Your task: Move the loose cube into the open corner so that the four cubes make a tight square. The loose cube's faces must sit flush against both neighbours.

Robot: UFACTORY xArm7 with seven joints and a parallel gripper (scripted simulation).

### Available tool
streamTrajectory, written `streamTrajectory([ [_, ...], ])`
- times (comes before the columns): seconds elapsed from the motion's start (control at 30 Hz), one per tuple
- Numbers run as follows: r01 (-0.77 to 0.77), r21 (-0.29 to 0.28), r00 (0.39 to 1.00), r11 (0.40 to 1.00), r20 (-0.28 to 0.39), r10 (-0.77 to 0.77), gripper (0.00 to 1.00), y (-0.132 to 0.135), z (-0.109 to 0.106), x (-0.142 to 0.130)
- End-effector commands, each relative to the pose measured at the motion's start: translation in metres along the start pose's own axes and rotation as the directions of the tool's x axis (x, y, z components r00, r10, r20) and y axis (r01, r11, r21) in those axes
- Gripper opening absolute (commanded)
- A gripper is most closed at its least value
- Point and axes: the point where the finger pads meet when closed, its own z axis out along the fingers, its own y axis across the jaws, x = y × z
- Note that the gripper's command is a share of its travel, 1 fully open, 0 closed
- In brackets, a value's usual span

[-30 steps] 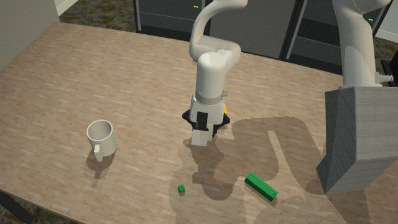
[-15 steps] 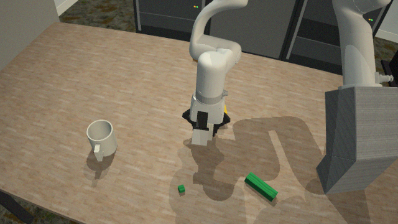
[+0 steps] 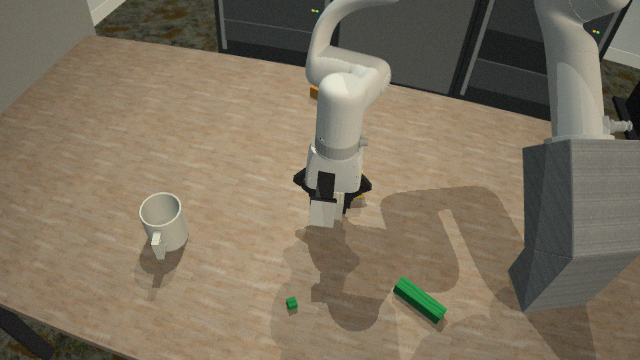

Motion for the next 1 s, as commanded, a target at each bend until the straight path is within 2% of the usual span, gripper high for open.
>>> streamTrajectory([
  [0.0, 0.0, -0.004, 1.0, 1.0, -0.003, 0.0, 0.0, 0.002, -0.012, 0.001],
  [0.63, 0.0, -0.004, 1.0, 1.0, -0.003, 0.0, 0.0, 0.001, -0.05, 0.001],
  [0.97, 0.0, -0.004, 1.0, 1.0, -0.003, 0.0, 0.0, 0.001, -0.059, 0.001],
])
